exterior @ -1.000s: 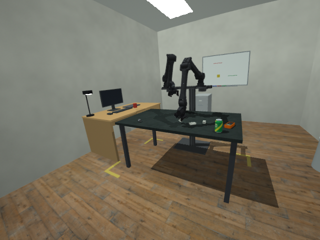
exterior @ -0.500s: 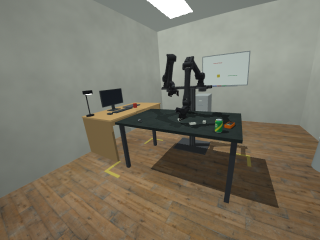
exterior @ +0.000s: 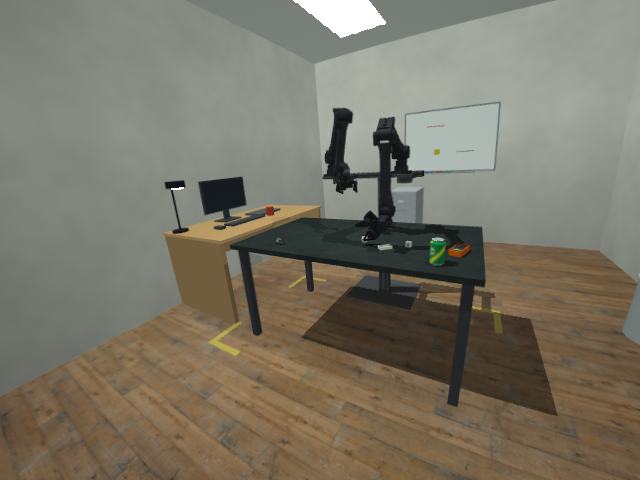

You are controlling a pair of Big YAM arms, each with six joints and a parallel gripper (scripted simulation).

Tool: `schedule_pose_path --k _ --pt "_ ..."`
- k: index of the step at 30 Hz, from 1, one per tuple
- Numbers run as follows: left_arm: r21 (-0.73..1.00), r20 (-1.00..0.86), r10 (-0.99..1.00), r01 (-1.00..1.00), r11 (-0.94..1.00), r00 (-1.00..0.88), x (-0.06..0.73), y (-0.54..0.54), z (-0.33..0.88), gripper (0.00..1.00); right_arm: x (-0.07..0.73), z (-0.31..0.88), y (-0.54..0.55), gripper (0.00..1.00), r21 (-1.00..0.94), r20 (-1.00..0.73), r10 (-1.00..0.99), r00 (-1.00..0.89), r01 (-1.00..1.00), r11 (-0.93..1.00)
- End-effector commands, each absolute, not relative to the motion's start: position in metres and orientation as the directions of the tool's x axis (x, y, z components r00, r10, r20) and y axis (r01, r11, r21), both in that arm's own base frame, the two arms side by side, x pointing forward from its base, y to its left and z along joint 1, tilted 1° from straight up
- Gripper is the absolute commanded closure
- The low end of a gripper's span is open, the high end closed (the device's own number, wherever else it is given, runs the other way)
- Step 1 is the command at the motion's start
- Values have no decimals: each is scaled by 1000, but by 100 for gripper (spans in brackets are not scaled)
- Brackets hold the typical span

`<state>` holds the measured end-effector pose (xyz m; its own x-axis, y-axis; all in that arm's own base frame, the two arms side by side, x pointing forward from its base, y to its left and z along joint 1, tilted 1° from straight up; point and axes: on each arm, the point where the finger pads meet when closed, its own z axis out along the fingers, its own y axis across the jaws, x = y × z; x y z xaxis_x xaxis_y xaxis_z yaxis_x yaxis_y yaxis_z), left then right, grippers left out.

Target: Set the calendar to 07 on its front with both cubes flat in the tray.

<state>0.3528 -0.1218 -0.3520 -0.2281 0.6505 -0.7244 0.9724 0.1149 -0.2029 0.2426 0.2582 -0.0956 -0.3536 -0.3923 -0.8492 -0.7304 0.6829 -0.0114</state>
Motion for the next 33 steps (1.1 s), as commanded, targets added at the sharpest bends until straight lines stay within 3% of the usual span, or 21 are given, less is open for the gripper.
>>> schedule_pose_path --k 1,6,33 --pt "-53 -776 629 999 -6 -38 342 -118 -361 76 241 -92 259 0 -9 -853 -387 -349 -733 680" --pt "10 -814 581 1000 -25 23 324 -116 -358 76 241 -92 259 0 -9 -853 -387 -349 -733 680" --pt "3 -818 575 1000 -12 10 323 -122 -362 76 241 -92 259 0 -9 -853 -387 -349 -733 680"
